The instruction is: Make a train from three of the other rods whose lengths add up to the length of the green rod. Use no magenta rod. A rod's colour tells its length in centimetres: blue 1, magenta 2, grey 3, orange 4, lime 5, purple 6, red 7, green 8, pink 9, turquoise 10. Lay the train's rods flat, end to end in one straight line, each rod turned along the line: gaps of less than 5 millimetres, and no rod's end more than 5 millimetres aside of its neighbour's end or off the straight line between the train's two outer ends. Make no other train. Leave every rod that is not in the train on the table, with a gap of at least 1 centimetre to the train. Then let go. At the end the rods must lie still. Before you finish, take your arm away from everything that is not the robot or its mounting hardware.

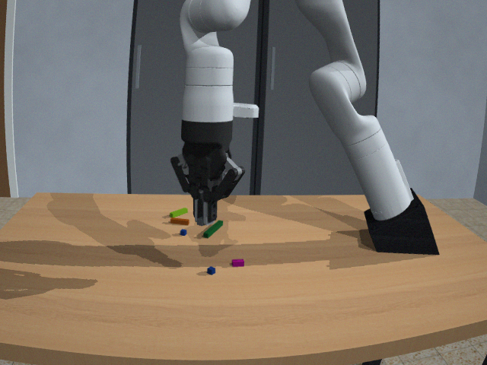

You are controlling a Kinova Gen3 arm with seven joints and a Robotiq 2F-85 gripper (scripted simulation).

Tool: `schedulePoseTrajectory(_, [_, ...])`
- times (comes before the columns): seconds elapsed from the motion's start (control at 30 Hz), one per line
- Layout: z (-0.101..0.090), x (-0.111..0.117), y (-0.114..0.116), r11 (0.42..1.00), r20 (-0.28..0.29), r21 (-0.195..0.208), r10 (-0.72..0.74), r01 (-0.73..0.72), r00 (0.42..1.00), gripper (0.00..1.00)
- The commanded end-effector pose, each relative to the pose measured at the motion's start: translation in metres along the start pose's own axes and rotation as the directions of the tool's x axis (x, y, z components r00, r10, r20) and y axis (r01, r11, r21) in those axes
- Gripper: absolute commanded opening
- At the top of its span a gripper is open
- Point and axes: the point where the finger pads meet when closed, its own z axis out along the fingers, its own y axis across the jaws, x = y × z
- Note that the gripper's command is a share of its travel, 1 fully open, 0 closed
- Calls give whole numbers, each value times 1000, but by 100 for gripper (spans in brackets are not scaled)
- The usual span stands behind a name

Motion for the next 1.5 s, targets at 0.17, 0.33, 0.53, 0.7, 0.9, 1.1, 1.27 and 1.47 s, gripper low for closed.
schedulePoseTrajectory(0.17, [2,1,-6,1000,-15,15,-7,8,1000,5])
schedulePoseTrajectory(0.33, [2,1,-6,1000,-16,15,-7,7,1000,5])
schedulePoseTrajectory(0.53, [5,3,-6,1000,-19,14,-6,6,1000,5])
schedulePoseTrajectory(0.7, [15,5,-6,1000,-21,13,-5,5,1000,5])
schedulePoseTrajectory(0.9, [34,5,-6,1000,-21,13,-5,5,1000,5])
schedulePoseTrajectory(1.1, [49,6,-6,1000,-22,14,-5,5,1000,5])
schedulePoseTrajectory(1.27, [66,6,-7,1000,-22,14,-5,5,1000,5])
schedulePoseTrajectory(1.47, [81,4,-5,1000,-18,13,-10,11,1000,5])
